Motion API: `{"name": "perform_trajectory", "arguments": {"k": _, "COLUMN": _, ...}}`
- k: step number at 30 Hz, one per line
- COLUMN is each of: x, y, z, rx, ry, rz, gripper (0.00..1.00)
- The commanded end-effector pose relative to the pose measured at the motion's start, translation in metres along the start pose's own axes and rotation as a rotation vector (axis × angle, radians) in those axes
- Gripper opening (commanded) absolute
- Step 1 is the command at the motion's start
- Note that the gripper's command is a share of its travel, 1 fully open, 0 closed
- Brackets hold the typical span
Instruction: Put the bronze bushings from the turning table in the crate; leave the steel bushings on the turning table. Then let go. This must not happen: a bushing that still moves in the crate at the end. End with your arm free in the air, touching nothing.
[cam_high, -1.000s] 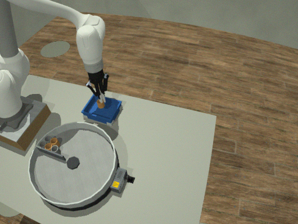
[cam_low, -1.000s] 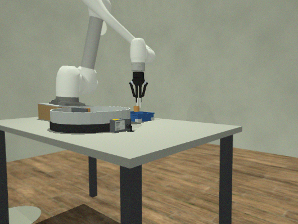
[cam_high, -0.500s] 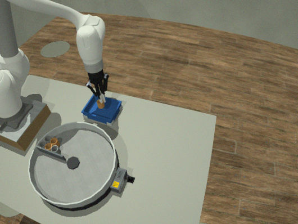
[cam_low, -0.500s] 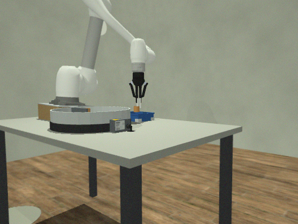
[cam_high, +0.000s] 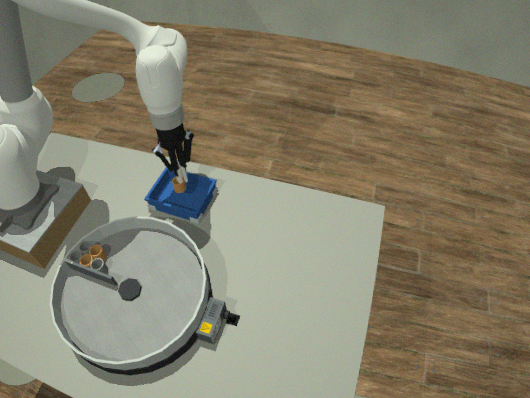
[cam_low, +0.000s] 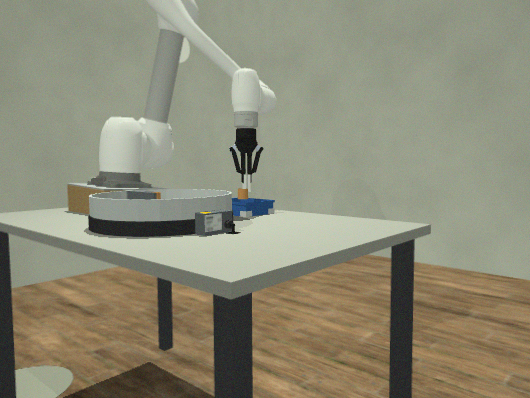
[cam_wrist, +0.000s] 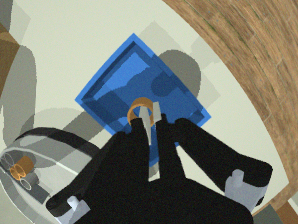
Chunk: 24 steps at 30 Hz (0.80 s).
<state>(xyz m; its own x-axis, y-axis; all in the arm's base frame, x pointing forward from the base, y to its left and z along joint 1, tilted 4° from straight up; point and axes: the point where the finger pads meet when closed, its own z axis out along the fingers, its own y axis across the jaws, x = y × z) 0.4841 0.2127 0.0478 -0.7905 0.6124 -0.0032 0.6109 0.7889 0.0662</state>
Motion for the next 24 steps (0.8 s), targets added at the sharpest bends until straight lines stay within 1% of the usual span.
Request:
{"name": "perform_trajectory", "arguments": {"k": 1, "x": 0.0013, "y": -0.0002, "z": 0.0024, "rx": -0.001, "ry": 0.001, "rz": 0.005, "gripper": 0.0}}
{"name": "perform_trajectory", "arguments": {"k": 24, "x": 0.0013, "y": -0.0001, "z": 0.0055, "rx": -0.001, "ry": 0.001, "rz": 0.005, "gripper": 0.0}}
